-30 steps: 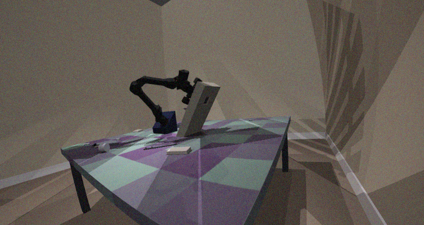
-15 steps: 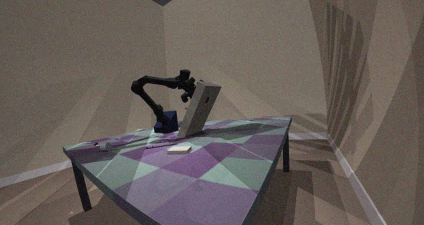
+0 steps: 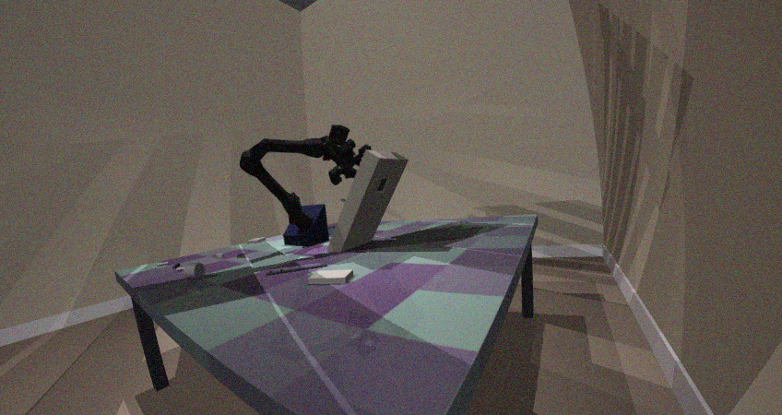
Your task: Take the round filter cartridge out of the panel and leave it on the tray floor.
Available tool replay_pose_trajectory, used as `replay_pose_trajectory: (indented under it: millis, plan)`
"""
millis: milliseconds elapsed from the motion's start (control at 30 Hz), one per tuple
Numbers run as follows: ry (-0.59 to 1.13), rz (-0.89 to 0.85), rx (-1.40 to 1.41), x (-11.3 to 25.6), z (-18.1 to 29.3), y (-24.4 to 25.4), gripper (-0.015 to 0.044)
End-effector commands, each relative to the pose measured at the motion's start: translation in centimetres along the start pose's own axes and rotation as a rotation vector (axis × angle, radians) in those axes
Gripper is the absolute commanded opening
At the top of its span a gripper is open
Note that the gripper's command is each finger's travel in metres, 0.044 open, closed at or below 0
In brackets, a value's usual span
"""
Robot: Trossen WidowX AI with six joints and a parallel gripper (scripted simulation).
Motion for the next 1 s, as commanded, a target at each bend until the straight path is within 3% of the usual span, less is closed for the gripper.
replay_pose_trajectory:
  millis: [0, 200, 967]
  plan:
    - [0.005, -0.016, -0.014, 2.3, 0.2, 0.1, 0.0]
    - [-0.006, -0.017, -0.033, 4.6, 0.1, -0.2, 0.0]
    - [-0.006, -0.017, -0.032, 3.9, 3.6, -2.7, 0.0]
Point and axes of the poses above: the point midway between the two fingers, 35 mm back from their tips, its own x axis back along the fingers, its own y axis across the jaws, z = x × y, the point moved 8 cm from there along x, back along the fingers, and after that the axes turned 4 degrees about x, right-handed, at the moved point
